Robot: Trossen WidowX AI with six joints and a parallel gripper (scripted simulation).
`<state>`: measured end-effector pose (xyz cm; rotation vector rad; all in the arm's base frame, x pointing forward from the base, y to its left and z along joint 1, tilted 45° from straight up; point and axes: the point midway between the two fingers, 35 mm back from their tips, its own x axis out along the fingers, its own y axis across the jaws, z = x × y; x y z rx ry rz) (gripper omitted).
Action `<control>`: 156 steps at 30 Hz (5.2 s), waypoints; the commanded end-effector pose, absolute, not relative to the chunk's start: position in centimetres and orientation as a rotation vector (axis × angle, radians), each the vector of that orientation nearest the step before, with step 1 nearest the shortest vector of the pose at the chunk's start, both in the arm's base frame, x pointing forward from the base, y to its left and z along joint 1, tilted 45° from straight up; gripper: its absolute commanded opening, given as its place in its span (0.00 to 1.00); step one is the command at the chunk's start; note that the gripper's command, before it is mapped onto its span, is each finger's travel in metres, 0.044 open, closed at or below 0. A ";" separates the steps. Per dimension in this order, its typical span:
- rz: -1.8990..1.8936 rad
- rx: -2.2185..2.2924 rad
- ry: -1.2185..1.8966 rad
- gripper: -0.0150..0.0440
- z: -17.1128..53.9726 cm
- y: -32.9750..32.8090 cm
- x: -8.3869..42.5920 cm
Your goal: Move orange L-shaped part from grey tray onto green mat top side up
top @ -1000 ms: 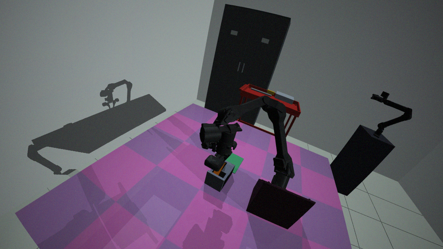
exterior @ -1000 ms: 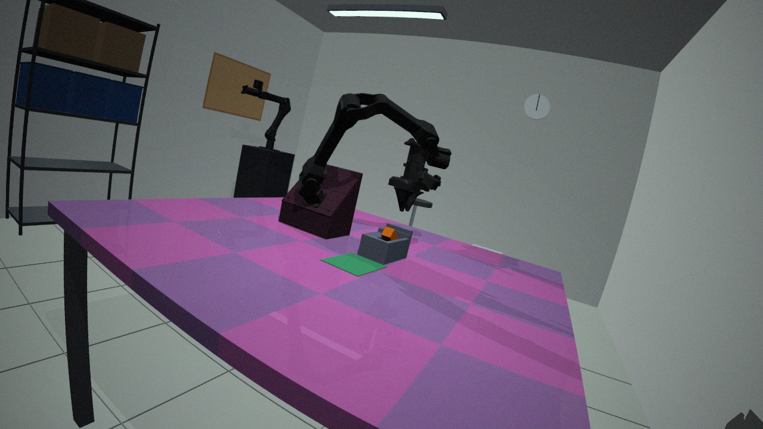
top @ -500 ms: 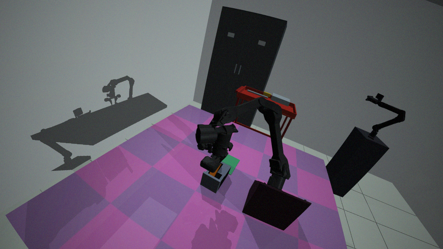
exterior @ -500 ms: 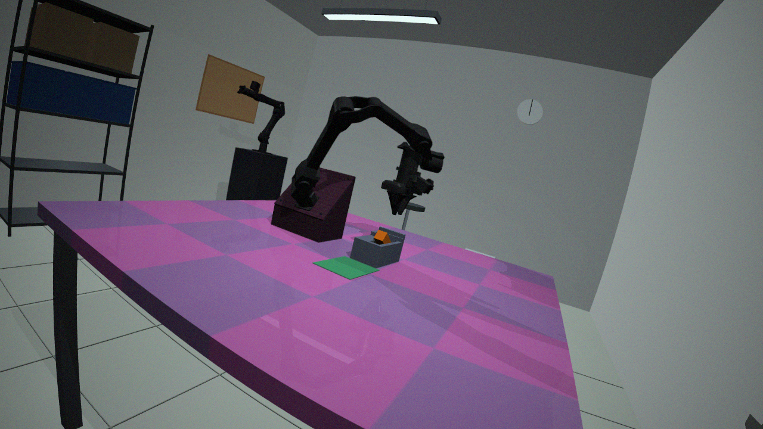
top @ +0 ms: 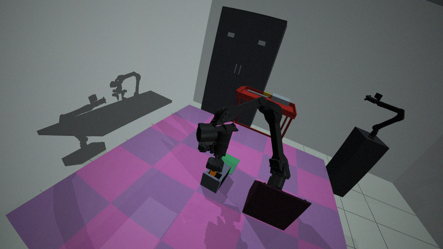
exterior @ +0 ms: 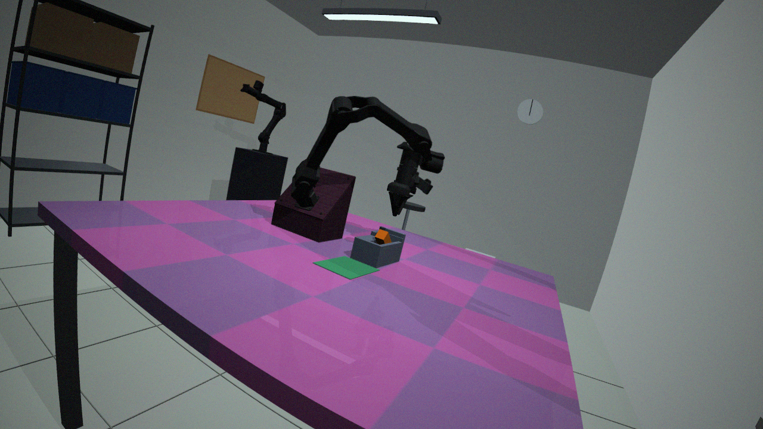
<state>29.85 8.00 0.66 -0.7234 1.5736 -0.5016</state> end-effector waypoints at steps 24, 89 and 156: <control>0.629 -1.661 1.787 0.73 5.8 3.4 30.0; 0.622 -1.652 1.785 0.39 0.4 -2.0 29.9; 0.629 -1.660 1.786 0.25 6.4 4.0 30.0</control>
